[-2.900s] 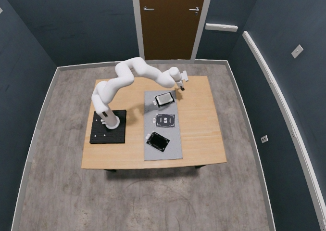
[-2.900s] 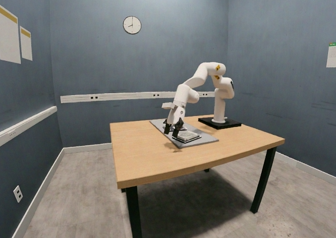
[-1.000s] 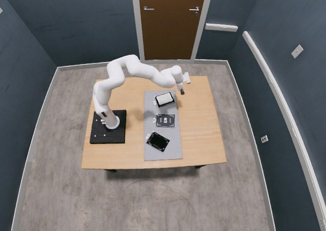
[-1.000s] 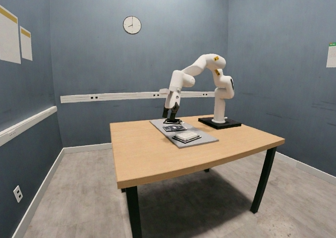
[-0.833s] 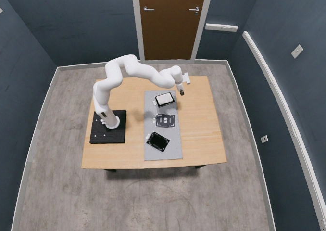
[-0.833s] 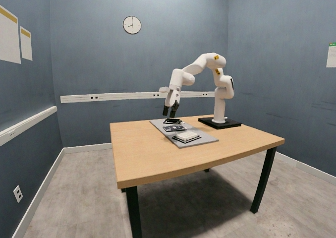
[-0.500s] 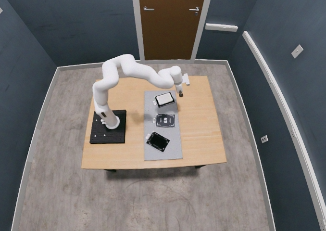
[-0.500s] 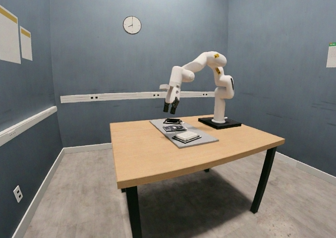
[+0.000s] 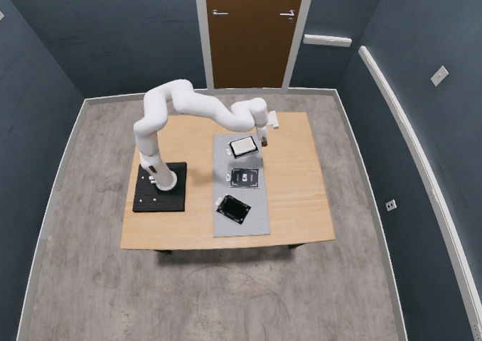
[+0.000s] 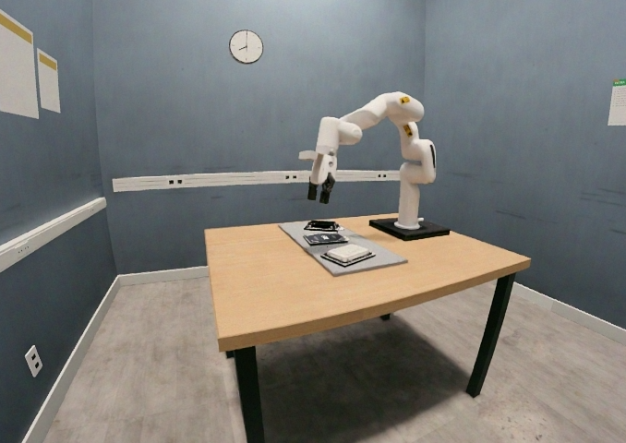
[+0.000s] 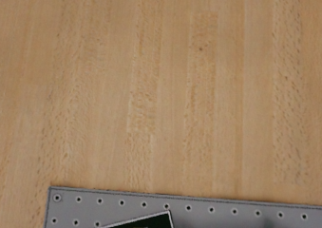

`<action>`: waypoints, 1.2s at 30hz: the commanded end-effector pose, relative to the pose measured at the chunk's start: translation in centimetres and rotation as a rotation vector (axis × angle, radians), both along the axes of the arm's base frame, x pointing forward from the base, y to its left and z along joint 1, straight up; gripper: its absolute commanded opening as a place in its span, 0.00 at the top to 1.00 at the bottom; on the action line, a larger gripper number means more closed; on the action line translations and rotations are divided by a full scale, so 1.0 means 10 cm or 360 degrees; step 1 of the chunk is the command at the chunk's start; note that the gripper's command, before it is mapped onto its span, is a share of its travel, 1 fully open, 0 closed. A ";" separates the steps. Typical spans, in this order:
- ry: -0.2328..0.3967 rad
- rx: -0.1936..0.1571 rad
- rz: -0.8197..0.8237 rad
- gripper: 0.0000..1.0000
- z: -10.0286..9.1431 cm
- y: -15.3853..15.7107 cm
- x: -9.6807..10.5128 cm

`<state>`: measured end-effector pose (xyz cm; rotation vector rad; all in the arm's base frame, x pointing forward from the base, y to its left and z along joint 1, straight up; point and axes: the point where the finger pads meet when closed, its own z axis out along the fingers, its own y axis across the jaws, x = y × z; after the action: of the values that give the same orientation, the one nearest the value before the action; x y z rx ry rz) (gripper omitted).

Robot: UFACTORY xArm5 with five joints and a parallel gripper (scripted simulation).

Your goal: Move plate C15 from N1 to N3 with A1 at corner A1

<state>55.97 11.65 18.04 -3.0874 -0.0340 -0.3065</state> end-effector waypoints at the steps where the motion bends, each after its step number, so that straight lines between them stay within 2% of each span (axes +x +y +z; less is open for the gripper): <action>1: 0.0015 -0.0012 -0.0004 0.00 0.12 -0.14 -0.12; 6: 0.0015 -0.0012 -0.0004 0.00 0.17 -0.22 -0.19; 7: 0.0065 -0.0028 -0.0010 0.00 0.19 -0.25 -0.23; 8: 0.0072 -0.0030 -0.0011 0.00 0.21 -0.28 -0.26; 13: 0.0072 -0.0030 -0.0011 0.00 0.30 -0.44 -0.43; 16: 0.0072 -0.0030 -0.0011 0.00 0.31 -0.45 -0.44; 17: 0.0124 -0.0042 -0.0017 0.00 0.32 -0.47 -0.48; 18: 0.0130 -0.0043 -0.0017 0.00 0.34 -0.50 -0.51; 23: 0.0130 -0.0043 -0.0017 0.00 0.43 -0.65 -0.70; 26: 0.0130 -0.0044 -0.0017 0.00 0.43 -0.65 -0.70; 27: 0.0182 -0.0052 -0.0023 0.00 0.44 -0.68 -0.74; 28: 0.0189 -0.0053 -0.0024 0.00 0.46 -0.71 -0.78; 36: 0.0189 -0.0054 -0.0024 0.00 0.54 -0.84 -0.99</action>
<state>47.43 4.16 22.63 -3.1327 -0.0134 -0.1226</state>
